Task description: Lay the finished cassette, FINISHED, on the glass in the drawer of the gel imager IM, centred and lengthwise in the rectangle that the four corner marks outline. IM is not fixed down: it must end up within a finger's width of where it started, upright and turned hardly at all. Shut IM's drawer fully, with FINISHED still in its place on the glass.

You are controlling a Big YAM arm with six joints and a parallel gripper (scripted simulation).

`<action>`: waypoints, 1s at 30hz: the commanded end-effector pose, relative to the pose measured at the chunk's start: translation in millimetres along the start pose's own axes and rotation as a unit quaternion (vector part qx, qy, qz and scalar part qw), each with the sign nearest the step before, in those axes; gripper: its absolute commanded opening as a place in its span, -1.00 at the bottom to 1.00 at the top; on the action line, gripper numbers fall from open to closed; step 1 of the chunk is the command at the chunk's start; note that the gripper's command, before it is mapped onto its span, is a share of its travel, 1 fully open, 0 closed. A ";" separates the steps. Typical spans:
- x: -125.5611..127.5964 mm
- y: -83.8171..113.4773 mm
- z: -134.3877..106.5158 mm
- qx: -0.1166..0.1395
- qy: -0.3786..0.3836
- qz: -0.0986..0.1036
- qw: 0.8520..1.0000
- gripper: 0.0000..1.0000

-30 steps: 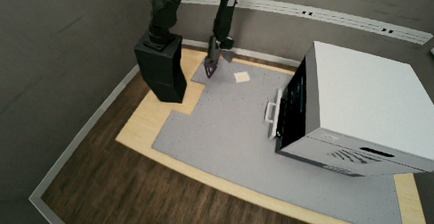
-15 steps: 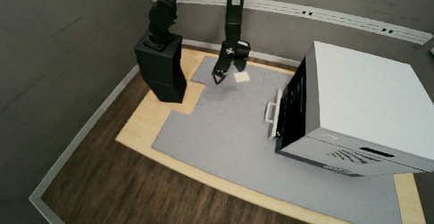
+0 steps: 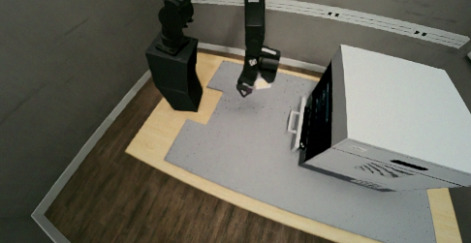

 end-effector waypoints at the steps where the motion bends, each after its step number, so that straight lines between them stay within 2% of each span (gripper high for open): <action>1: -16.5 13.6 23.8 -0.032 0.005 0.007 0.999 1.00; 3: -22.6 18.0 29.1 -0.027 0.005 0.007 1.000 1.00; 4: -27.0 20.8 36.2 -0.053 0.002 0.016 0.998 1.00; 5: -30.8 20.8 26.6 -0.056 -0.001 0.026 0.998 1.00; 6: -34.4 23.1 29.2 -0.062 -0.003 0.030 0.998 1.00; 7: -38.4 27.9 41.9 -0.066 -0.003 0.029 0.997 1.00; 9: -38.4 27.9 41.9 -0.066 -0.003 0.029 0.997 1.00; 10: -41.4 24.4 38.6 -0.051 -0.003 0.030 0.998 1.00; 11: -44.8 30.6 44.7 -0.058 -0.003 0.029 0.998 1.00; 17: -40.4 26.0 38.5 -0.052 -0.003 0.030 0.998 1.00; 18: -36.1 20.3 43.3 -0.045 0.024 0.029 0.998 0.96; 24: -36.4 11.6 75.6 -0.066 0.122 0.013 0.990 0.72; 27: -43.1 10.2 80.8 -0.070 0.131 0.009 0.989 0.68; 30: -37.9 5.7 95.3 -0.075 0.185 0.003 0.980 0.56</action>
Point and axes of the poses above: the point where the finger pads meet when closed, its own y axis back along the fingers, its own x axis across the jaws, z = x × y, the point moved 4 cm from there along y, back along the fingers, and after that the axes turned 4 degrees about y, right-handed, at the moved point
